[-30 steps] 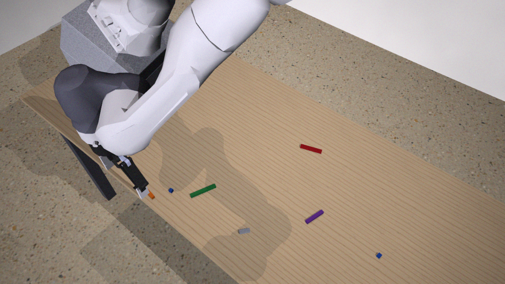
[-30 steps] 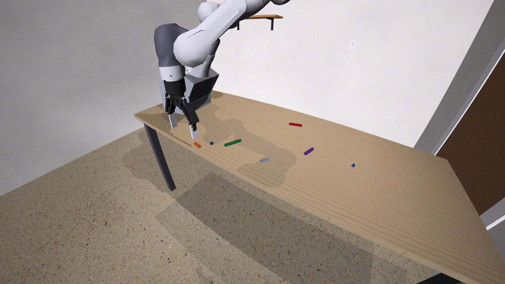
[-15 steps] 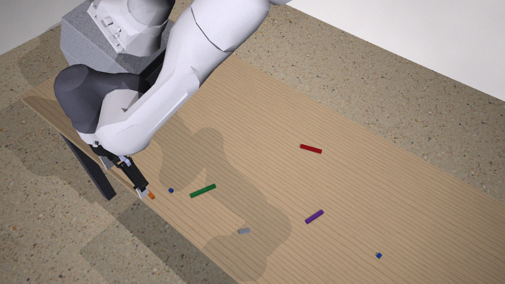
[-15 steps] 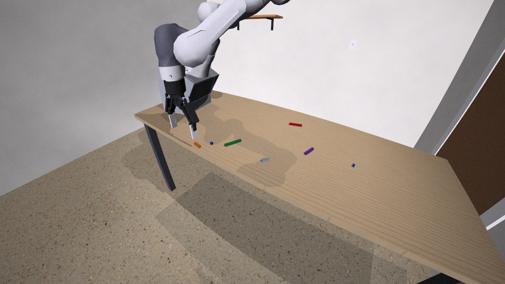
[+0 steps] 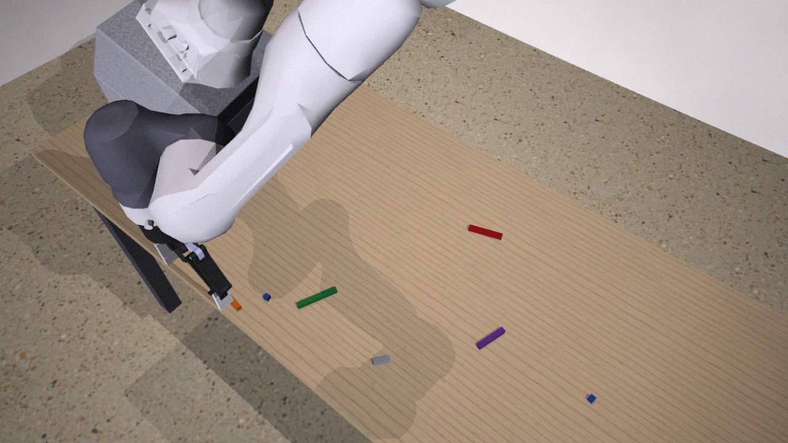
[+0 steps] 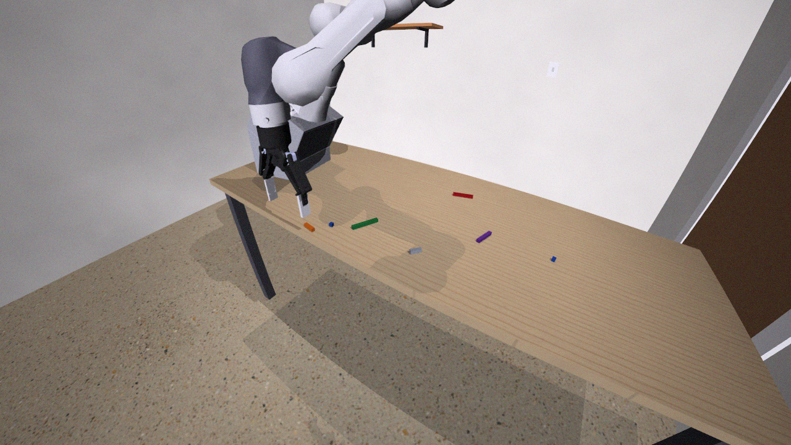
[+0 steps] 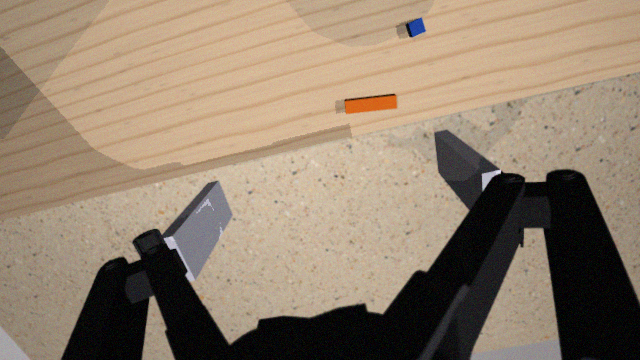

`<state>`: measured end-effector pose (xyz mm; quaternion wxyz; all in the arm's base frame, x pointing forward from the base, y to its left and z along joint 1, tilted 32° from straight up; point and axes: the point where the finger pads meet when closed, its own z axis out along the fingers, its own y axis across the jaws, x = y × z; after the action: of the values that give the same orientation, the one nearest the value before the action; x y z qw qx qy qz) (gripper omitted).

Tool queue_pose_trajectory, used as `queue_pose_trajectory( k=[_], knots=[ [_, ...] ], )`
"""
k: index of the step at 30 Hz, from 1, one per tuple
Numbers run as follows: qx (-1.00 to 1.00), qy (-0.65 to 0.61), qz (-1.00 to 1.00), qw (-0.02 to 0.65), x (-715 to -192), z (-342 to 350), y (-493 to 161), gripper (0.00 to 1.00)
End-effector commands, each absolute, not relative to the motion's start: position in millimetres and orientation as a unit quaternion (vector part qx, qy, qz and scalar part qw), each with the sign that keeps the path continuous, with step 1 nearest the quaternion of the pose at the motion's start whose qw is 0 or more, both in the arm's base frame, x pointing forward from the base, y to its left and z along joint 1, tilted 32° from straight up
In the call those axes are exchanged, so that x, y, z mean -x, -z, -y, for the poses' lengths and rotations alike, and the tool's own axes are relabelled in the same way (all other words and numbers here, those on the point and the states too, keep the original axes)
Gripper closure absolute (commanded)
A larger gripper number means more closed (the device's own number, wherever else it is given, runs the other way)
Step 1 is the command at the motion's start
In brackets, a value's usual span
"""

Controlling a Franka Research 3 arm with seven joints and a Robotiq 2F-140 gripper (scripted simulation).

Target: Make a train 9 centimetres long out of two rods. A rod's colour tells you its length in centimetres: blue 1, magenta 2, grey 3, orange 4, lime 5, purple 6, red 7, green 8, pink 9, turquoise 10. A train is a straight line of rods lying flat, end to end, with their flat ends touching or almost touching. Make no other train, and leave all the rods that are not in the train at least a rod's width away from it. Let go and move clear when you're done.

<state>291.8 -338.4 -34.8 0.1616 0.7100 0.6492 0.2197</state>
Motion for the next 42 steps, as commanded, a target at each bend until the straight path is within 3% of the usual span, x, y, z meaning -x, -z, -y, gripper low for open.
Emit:
queue_pose_trajectory(
  k=[1, 42],
  knots=[
    [-0.708, -0.22, -0.651, 0.163, -292, 339, 35, 0.0],
    [-0.856, -0.255, -0.438, 0.099, -305, 327, 27, 0.0]
  ],
)
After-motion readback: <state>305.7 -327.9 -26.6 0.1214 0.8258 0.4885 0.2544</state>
